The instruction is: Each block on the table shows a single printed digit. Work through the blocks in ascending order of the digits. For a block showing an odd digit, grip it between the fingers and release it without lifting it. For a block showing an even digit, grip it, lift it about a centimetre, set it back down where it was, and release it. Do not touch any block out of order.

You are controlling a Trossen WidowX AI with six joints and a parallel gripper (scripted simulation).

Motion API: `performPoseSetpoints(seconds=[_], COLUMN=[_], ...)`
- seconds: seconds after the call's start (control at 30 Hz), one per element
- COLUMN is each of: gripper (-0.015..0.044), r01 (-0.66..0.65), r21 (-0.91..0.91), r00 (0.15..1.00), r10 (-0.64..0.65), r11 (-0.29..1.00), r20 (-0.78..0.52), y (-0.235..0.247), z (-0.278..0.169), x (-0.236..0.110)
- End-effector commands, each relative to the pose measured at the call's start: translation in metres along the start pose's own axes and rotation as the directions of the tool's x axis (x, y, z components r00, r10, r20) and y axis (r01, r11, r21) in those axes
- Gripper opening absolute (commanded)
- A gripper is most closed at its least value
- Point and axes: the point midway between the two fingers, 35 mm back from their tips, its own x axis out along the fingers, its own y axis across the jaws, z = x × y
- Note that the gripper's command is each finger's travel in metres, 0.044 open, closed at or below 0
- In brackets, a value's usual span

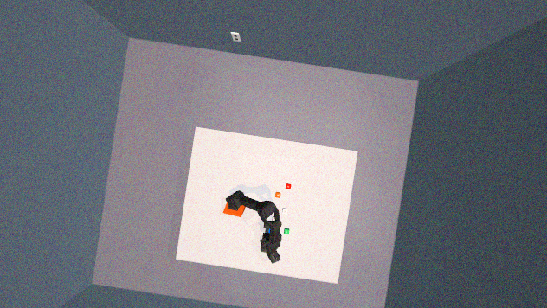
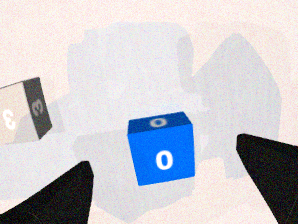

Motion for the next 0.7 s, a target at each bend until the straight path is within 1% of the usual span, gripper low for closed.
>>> performPoseSetpoints(seconds=[0.0,0.1,0.43,0.47,0.67], gripper=[0.04,0.04,0.0138,0.012,0.012], r01=[-0.006,-0.006,-0.006,-0.006,-0.006], r21=[0.006,0.006,0.006,0.006,0.006], r00=[1.0,1.0,1.0,1.0,1.0], r10=[0.006,0.006,0.006,0.006,0.006], r11=[1.0,1.0,1.0,1.0,1.0], r20=[0.003,0.003,0.003,0.003,0.003], y=[0.0014,0.0015,0.0015,0.0015,0.0015], z=[-0.0011,-0.0012,-0.0012,-0.0012,-0.0012], x=[0.0069,0.0092,0.0092,0.0092,0.0092])
